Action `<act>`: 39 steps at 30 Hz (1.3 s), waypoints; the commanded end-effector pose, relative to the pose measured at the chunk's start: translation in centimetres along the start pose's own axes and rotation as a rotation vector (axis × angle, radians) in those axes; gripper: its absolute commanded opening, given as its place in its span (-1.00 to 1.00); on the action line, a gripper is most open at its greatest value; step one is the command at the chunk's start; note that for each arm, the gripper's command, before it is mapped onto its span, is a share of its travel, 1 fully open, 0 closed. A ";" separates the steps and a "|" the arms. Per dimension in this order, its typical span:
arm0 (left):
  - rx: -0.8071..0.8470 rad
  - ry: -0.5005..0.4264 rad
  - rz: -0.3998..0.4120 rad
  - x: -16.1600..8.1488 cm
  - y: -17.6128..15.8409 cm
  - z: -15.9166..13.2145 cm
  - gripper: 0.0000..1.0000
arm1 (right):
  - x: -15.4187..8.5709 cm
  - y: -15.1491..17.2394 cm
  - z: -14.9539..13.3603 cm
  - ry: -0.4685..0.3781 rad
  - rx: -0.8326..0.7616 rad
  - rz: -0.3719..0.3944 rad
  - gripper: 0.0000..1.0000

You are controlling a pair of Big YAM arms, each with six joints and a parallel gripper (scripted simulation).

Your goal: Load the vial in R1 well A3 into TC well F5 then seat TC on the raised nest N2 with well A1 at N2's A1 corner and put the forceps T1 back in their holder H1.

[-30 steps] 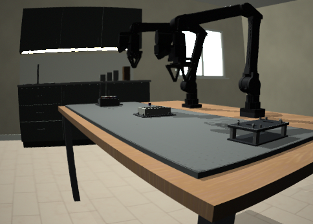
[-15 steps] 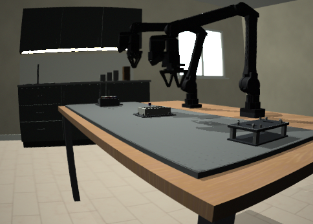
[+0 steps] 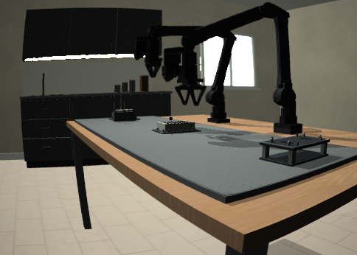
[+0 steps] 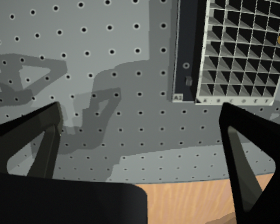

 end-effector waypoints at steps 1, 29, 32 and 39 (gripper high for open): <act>-0.011 -0.057 -0.032 -1.1 -3.1 2.1 1.00 | 0.8 0.0 -0.1 0.025 0.013 0.012 -0.52; -0.031 -0.075 -0.056 1.2 -10.5 3.0 1.00 | 0.8 0.0 -0.1 0.025 0.013 0.012 -0.52; -0.028 -0.071 -0.053 1.3 -10.4 2.7 1.00 | 0.8 0.0 -0.1 0.025 0.013 0.012 -0.52; -0.026 -0.038 -0.027 3.4 -9.9 1.9 1.00 | 0.8 0.0 -0.1 0.025 0.013 0.012 -0.52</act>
Point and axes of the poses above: on each arm, the point where the finger pads meet when closed, its own x axis out along the fingers, its own y axis across the jaws, z = x × y, the point moved 3 cm from there along -x, back along the fingers, and after that the axes turned 7 degrees about -x, right-handed, at the moved point
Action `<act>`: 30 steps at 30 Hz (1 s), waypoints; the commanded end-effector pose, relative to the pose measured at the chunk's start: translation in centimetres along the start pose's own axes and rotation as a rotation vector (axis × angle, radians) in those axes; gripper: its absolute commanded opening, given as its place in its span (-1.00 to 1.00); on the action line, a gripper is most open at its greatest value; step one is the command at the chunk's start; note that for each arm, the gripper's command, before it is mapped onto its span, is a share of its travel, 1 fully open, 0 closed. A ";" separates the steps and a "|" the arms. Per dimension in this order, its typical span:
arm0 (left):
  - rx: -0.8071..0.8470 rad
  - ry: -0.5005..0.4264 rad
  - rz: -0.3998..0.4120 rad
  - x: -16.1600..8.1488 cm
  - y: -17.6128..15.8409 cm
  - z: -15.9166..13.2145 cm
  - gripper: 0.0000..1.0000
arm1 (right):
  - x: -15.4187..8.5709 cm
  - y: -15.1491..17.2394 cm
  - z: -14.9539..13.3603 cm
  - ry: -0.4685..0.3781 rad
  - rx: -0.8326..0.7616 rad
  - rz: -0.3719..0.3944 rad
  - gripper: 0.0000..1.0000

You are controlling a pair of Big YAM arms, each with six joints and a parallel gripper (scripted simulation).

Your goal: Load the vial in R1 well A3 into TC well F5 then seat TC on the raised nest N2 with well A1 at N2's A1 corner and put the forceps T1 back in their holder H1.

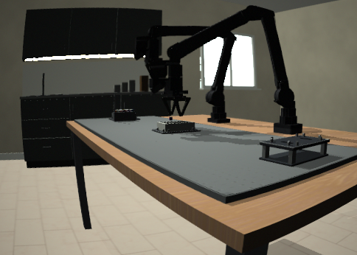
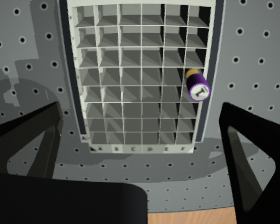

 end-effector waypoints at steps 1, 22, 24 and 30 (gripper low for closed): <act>-0.023 -0.010 -0.007 0.5 -0.1 0.6 1.00 | 0.8 0.0 -0.1 0.025 0.013 0.012 -0.52; -0.020 -0.009 -0.006 3.6 0.1 1.0 1.00 | 0.8 0.0 -0.1 0.025 0.013 0.012 -0.52; -0.020 -0.035 -0.026 2.3 -0.1 1.4 1.00 | 0.8 0.0 -0.1 0.025 0.013 0.012 -0.52; -0.018 -0.004 -0.002 5.0 0.3 0.8 1.00 | 0.8 0.0 -0.1 0.025 0.013 0.012 -0.52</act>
Point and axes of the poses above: on each arm, the point where the finger pads meet when closed, its own x axis out along the fingers, its own y axis across the jaws, z = x × y, the point moved 3 cm from there along -x, back along the fingers, and after that the axes turned 7 degrees about -x, right-handed, at the moved point
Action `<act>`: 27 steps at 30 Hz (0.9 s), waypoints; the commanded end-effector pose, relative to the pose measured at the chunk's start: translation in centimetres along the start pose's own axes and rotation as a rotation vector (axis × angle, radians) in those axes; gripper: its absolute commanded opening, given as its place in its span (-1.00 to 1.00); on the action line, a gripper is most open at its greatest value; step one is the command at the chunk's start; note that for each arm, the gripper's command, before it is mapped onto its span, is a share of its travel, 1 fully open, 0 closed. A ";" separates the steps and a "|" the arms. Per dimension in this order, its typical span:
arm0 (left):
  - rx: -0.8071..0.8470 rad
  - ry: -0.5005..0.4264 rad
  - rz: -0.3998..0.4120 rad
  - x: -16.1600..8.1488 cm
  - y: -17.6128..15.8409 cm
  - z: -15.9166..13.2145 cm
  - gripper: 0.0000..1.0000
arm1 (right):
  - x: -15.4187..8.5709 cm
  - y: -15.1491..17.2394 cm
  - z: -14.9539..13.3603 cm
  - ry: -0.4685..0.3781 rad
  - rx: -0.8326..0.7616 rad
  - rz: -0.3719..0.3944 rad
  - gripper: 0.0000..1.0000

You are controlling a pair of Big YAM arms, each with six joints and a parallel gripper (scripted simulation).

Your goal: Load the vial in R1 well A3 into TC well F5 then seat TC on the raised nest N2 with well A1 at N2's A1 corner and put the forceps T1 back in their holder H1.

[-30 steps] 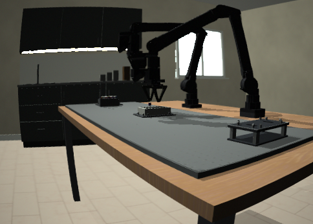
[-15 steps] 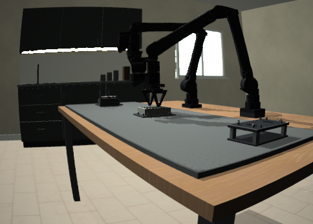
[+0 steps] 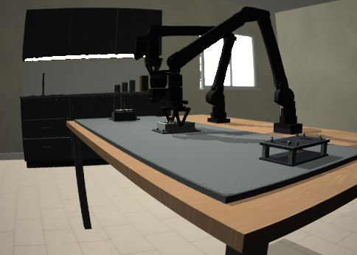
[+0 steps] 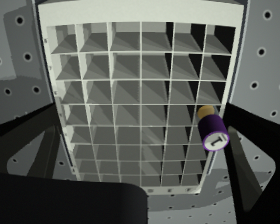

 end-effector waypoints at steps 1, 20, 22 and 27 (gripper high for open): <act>-0.014 -0.015 -0.010 0.7 0.0 1.2 1.00 | 0.8 0.0 -0.1 0.025 0.013 0.012 -0.52; -0.013 -0.047 -0.036 -1.0 -0.2 1.4 0.86 | 0.8 0.0 -0.1 0.025 0.013 0.012 -0.52; -0.013 -0.047 -0.036 -1.0 -0.2 1.4 0.84 | 0.8 0.0 -0.1 0.025 0.013 0.012 -0.52; -0.013 -0.047 -0.036 -1.0 -0.2 1.4 0.82 | 0.8 0.0 -0.1 0.025 0.013 0.012 -0.52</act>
Point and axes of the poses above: on each arm, the point where the finger pads meet when closed, its own x axis out along the fingers, its own y axis across the jaws, z = x × y, the point moved 3 cm from there along -x, back along the fingers, and after that the axes turned 7 degrees about -x, right-handed, at the moved point
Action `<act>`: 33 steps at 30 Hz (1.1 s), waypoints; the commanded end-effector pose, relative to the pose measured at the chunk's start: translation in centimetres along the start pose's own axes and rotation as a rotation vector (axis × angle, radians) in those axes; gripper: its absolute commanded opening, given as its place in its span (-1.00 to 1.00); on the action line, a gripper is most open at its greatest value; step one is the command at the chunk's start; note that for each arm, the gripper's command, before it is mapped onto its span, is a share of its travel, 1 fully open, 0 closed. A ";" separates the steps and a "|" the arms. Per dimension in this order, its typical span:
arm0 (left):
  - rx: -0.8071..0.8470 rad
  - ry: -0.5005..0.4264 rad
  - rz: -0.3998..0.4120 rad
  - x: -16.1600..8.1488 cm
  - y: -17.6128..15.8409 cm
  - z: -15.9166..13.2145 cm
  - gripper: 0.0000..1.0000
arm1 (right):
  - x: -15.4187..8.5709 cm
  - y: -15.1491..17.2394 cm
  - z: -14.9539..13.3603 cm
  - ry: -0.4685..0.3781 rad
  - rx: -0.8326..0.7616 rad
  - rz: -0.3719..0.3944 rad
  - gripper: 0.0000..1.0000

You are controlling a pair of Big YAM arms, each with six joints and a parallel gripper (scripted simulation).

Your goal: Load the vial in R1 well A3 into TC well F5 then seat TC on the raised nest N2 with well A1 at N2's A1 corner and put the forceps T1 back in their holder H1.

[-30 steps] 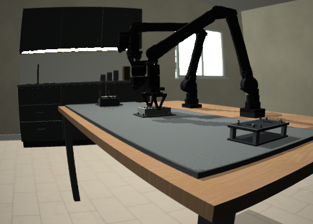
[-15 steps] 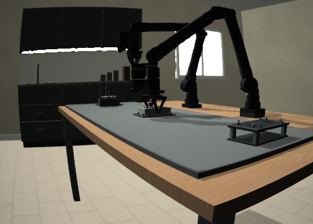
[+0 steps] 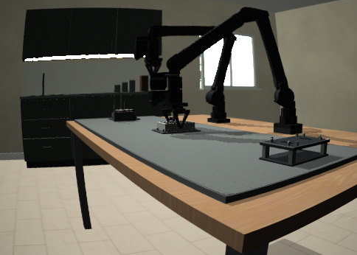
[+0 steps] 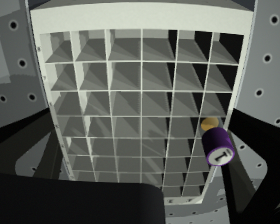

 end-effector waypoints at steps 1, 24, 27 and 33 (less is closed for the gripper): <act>-0.012 -0.049 -0.037 -1.9 -0.2 1.4 0.81 | 0.8 0.0 -0.1 0.025 0.013 0.012 -0.52; -0.012 -0.049 -0.037 -1.9 -0.2 1.4 0.02 | 0.8 0.0 -0.1 0.025 0.013 0.012 -0.52; -0.012 -0.049 -0.037 -1.9 -0.2 1.4 -0.16 | 0.8 0.0 -0.1 0.025 0.013 0.012 -0.52; -0.012 -0.049 -0.037 -1.9 -0.2 1.4 -0.46 | 0.8 0.0 -0.1 0.025 0.013 0.012 -0.52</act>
Point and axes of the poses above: on each arm, the point where the finger pads meet when closed, its own x axis out along the fingers, its own y axis across the jaws, z = x × y, the point moved 3 cm from there along -x, back along the fingers, and after that the axes turned 7 degrees about -x, right-handed, at the moved point
